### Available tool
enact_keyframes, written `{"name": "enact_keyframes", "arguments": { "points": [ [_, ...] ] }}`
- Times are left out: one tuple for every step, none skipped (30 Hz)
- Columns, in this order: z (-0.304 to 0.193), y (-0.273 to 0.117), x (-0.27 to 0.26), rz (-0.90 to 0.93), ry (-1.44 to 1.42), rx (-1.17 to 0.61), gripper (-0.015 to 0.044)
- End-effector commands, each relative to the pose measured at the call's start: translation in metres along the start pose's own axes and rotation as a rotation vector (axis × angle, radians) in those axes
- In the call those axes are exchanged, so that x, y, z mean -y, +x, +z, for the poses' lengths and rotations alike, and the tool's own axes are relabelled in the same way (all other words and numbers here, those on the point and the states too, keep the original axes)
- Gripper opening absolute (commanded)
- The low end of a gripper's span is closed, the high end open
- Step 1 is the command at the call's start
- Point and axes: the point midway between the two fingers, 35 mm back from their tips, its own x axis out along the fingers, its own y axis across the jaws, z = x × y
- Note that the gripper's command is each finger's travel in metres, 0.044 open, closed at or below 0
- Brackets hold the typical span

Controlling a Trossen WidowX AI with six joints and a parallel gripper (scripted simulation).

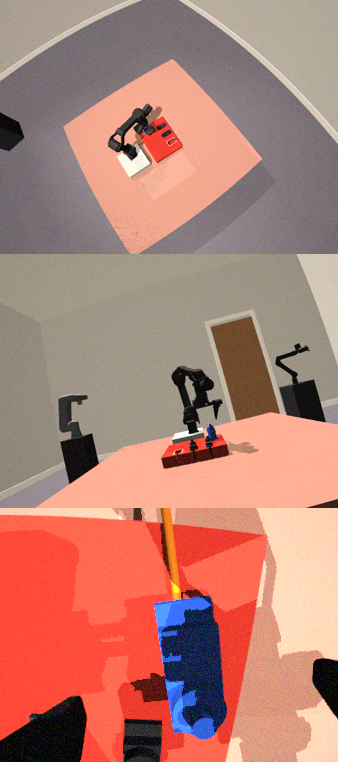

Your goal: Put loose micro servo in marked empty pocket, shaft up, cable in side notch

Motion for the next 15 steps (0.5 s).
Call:
{"name": "enact_keyframes", "arguments": {
  "points": [
    [0.000,0.005,0.001,-0.008,-0.011,-0.004,0.0440],
    [0.000,0.009,0.001,-0.008,-0.011,-0.004,0.0440],
    [0.000,0.014,0.001,-0.008,-0.011,-0.004,0.0440],
    [0.000,0.018,0.001,-0.008,-0.011,-0.004,0.0440],
    [0.000,0.021,0.001,-0.008,-0.011,-0.004,0.0440],
    [0.001,0.024,0.001,-0.008,-0.011,-0.004,0.0440],
    [0.001,0.024,0.001,-0.008,-0.011,-0.004,0.0440],
    [0.001,0.025,0.001,-0.008,-0.011,-0.004,0.0440],
    [0.001,0.025,0.001,-0.008,-0.011,-0.004,0.0440],
    [0.001,0.026,0.001,-0.008,-0.011,-0.004,0.0440],
    [0.000,0.027,0.001,-0.008,-0.011,-0.004,0.0440],
    [0.000,0.028,0.001,-0.008,-0.011,-0.004,0.0440],
    [0.000,0.029,0.001,-0.008,-0.011,-0.004,0.0440],
    [0.000,0.031,0.001,-0.008,-0.011,-0.004,0.0440],
    [0.000,0.033,0.001,-0.008,-0.011,-0.004,0.0440]
  ]
}}
